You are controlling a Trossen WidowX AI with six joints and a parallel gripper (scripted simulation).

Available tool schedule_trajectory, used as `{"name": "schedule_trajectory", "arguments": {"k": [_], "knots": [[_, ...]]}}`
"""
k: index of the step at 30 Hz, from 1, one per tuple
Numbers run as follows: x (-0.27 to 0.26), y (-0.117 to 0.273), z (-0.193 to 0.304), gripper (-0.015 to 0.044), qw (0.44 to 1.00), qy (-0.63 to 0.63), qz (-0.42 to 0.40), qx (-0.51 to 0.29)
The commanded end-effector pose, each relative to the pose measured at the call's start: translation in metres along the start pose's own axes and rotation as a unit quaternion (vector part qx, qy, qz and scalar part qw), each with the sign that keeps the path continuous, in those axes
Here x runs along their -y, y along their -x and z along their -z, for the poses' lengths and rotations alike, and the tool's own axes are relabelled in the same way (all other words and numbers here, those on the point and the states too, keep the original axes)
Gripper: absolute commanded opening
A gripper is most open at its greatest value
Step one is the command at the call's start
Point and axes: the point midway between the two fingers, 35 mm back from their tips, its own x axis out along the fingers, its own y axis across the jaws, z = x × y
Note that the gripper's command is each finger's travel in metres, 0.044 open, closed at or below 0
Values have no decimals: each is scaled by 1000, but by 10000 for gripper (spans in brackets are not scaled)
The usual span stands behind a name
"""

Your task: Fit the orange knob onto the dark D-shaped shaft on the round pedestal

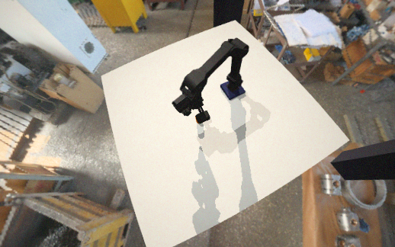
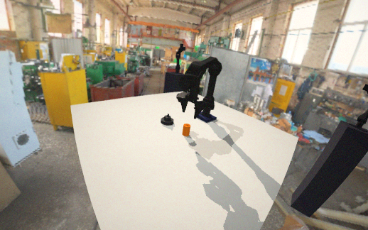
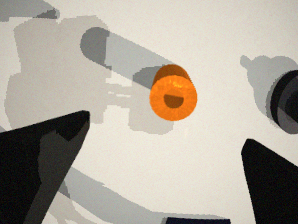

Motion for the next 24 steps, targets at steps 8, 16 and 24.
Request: {"name": "schedule_trajectory", "arguments": {"k": [8, 16, 24], "knots": [[2, -37, 2, 440, 1000, -5, 5, -6], [3, -48, 1, 440, 1000, -5, 5, -6], [3, -61, 0, 440, 1000, -5, 5, -6]]}}
